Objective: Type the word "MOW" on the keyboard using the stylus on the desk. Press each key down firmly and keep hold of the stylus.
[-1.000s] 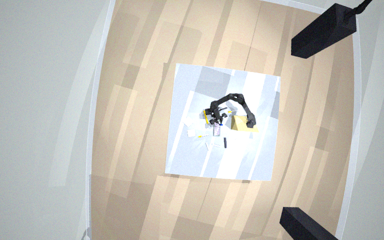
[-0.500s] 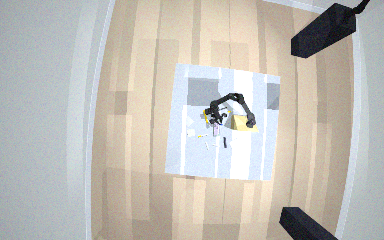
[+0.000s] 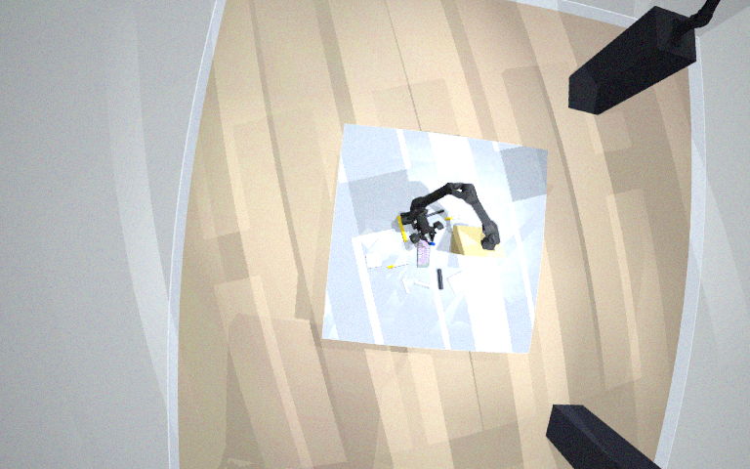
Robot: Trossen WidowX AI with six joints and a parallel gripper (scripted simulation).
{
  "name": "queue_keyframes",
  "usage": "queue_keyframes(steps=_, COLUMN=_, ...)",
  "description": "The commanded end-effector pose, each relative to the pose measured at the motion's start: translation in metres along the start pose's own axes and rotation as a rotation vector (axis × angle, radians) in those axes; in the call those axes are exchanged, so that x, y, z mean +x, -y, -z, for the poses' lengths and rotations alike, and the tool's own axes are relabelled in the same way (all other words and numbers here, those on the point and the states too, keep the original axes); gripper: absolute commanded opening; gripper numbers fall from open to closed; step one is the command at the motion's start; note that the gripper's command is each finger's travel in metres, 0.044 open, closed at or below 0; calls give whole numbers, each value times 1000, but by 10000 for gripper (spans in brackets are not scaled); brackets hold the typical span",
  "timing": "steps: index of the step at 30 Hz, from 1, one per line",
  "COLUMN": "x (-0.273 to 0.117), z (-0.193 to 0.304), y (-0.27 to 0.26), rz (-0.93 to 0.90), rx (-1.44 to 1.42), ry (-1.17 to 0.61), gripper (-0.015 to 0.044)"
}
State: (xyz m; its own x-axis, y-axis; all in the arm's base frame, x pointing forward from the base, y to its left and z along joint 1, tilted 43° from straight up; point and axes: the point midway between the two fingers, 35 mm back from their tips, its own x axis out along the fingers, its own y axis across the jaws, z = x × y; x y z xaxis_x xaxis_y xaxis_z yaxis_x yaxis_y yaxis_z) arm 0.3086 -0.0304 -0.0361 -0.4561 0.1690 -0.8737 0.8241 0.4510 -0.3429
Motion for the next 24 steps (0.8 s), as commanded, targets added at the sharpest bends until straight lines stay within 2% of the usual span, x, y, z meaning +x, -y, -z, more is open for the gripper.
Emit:
queue_keyframes(steps=1, x=1, z=-3, y=0, rz=0, rx=-4, ry=5, gripper=81)
queue_keyframes(steps=24, x=5, z=-10, y=0, rz=0, rx=-4, ry=5, gripper=81)
